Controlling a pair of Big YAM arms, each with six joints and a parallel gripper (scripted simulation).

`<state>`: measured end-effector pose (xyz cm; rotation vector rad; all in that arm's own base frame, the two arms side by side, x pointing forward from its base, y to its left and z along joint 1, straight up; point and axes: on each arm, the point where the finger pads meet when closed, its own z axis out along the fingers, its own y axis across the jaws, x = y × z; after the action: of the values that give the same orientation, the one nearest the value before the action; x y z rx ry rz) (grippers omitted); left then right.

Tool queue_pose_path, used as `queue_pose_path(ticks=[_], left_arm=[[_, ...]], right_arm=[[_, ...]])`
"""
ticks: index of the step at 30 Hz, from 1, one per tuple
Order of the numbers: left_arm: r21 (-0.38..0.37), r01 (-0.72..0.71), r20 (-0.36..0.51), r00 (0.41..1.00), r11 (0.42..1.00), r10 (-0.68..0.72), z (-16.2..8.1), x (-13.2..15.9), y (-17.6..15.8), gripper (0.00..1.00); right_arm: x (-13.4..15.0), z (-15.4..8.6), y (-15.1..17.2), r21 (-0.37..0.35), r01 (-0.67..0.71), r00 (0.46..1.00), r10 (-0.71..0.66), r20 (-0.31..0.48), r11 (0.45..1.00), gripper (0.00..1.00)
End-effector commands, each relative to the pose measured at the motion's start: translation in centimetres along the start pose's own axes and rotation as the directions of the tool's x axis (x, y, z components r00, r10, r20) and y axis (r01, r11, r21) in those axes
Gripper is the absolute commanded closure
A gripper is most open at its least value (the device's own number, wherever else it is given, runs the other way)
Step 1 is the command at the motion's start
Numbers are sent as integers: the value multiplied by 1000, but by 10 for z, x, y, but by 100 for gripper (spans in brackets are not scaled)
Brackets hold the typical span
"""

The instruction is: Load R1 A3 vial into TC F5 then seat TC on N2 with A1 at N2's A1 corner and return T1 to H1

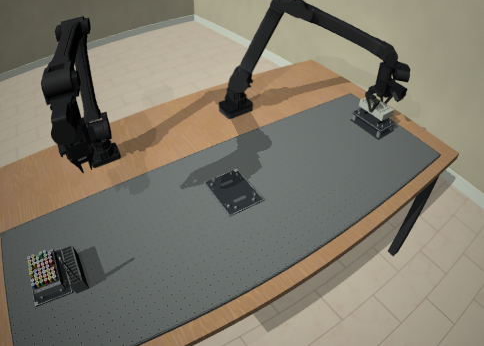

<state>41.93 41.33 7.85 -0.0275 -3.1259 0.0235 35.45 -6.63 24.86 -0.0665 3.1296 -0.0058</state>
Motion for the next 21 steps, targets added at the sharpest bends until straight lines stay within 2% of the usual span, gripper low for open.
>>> queue_pose_path(ticks=[1,21], left_arm=[[-81,3,83,997,997,4,-51,-24,11,100],[-58,1,59,998,998,3,-35,-16,0,100]], right_arm=[[1,8,0,-9,-13,1000,13,-27,1000,76],[1,8,0,-9,-13,1000,13,-27,1000,76]])
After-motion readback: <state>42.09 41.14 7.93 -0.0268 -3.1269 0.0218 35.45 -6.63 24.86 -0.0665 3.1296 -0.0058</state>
